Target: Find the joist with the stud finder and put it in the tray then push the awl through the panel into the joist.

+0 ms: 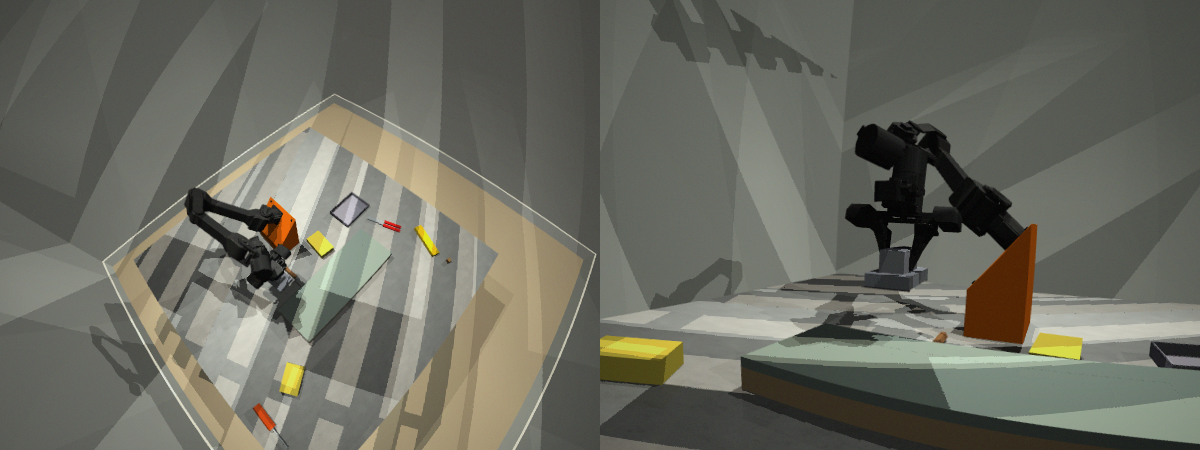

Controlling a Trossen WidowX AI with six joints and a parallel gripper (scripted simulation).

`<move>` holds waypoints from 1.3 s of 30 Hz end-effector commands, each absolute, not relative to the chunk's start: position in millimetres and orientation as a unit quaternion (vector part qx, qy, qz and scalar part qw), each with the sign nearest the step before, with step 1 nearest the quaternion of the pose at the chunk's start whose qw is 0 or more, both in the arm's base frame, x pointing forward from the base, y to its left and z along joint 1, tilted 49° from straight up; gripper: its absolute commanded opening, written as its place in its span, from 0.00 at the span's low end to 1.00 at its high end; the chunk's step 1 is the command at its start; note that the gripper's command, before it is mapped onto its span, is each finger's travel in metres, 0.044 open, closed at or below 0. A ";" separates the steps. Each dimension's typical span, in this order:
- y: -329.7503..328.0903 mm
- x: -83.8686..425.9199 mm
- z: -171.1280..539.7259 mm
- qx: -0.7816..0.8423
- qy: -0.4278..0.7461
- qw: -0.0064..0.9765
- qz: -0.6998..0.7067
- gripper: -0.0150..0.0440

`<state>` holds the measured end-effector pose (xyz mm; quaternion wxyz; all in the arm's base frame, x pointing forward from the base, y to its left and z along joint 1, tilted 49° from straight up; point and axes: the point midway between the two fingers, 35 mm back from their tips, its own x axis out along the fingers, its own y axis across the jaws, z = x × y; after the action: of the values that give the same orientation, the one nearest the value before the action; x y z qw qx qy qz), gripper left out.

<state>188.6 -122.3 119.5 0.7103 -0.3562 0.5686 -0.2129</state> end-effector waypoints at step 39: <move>-119.6 355.2 144.7 -0.335 0.550 0.725 -0.244 0.25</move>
<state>340.4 -122.4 143.5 0.7199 -0.3374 0.5572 -0.2395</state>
